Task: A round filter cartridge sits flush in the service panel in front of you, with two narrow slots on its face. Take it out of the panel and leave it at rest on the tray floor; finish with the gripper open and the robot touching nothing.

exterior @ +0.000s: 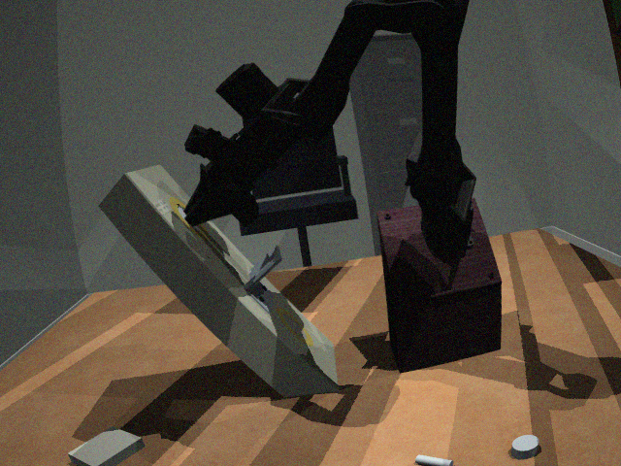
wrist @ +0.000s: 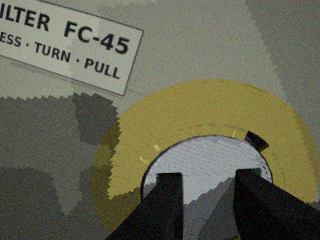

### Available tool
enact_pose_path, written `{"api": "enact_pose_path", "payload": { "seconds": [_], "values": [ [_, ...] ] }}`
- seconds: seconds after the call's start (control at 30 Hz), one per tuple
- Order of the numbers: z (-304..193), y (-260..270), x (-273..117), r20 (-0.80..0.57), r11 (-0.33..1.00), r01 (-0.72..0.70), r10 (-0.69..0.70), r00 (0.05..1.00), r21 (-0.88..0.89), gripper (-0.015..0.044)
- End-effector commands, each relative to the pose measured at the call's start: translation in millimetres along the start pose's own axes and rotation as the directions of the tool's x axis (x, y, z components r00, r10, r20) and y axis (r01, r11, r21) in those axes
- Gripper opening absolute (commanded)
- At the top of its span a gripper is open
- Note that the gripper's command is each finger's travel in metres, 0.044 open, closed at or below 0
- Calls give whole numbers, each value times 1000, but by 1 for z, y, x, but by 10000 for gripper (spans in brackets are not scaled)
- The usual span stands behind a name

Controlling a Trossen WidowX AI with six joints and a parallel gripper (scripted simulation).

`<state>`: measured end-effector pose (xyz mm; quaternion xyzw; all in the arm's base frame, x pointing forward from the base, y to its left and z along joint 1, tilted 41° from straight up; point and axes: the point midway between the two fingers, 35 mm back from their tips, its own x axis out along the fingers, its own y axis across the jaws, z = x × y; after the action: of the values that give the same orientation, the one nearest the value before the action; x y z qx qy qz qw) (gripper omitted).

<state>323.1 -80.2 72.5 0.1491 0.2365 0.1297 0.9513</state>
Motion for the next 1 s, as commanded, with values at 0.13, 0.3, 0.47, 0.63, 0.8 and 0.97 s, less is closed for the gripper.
{"api": "enact_pose_path", "payload": {
  "seconds": [0.13,0.3,0.47,0.63,0.8,0.97],
  "values": [
    [-1,0,3,-8,951,4,-6,1000,-309,0],
    [-1,0,3,-8,883,2,-6,1000,-469,0],
    [-1,0,3,-8,789,0,-6,1000,-615,0],
    [-1,0,3,-8,670,-2,-6,1000,-743,0],
    [-1,0,2,-8,534,-3,-6,1000,-846,0],
    [-1,0,2,-8,469,-4,-6,1000,-883,0]
  ]
}}
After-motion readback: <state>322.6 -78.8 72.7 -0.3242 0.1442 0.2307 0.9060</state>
